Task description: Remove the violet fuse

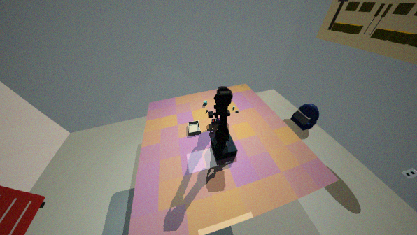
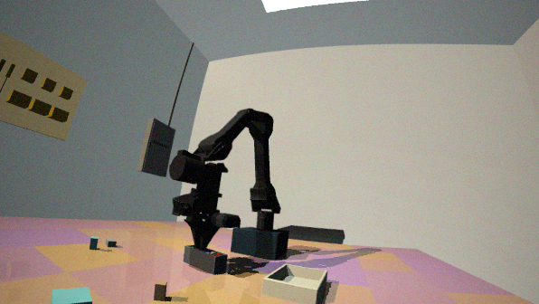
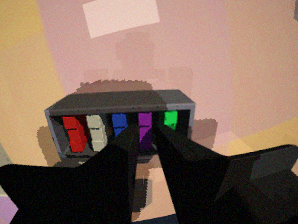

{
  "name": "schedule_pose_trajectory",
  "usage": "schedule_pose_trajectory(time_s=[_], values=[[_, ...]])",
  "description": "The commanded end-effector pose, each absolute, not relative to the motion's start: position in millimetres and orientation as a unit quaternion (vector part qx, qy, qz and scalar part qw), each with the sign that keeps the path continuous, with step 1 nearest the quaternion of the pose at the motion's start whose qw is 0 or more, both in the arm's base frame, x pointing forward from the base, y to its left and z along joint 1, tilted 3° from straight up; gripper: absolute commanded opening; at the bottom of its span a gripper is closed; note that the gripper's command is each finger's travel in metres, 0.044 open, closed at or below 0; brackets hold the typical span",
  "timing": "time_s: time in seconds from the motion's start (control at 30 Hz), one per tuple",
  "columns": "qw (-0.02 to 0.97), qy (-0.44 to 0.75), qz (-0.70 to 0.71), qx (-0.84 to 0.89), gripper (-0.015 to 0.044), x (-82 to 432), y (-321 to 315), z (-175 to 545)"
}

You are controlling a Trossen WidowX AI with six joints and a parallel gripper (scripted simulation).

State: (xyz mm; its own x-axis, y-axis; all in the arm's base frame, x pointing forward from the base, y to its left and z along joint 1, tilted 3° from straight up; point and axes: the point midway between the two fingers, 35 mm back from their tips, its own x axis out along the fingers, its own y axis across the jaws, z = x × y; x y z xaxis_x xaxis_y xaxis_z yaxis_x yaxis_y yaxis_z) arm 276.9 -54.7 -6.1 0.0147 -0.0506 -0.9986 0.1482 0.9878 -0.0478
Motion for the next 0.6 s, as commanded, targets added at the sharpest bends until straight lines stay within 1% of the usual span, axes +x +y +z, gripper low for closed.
schedule_pose_trajectory(time_s=[0.0, 0.07, 0.37, 0.57], values=[[0.710, 0.700, -0.067, 0.035, 0.0063, 275.9, -54.3, -7.8], [0.710, 0.700, -0.067, 0.035, 0.0063, 275.9, -54.3, -7.8], [0.711, 0.699, -0.070, 0.035, 0.0003, 276.4, -54.7, -6.7], [0.711, 0.699, -0.070, 0.035, 0.0000, 276.5, -54.6, -6.4]])
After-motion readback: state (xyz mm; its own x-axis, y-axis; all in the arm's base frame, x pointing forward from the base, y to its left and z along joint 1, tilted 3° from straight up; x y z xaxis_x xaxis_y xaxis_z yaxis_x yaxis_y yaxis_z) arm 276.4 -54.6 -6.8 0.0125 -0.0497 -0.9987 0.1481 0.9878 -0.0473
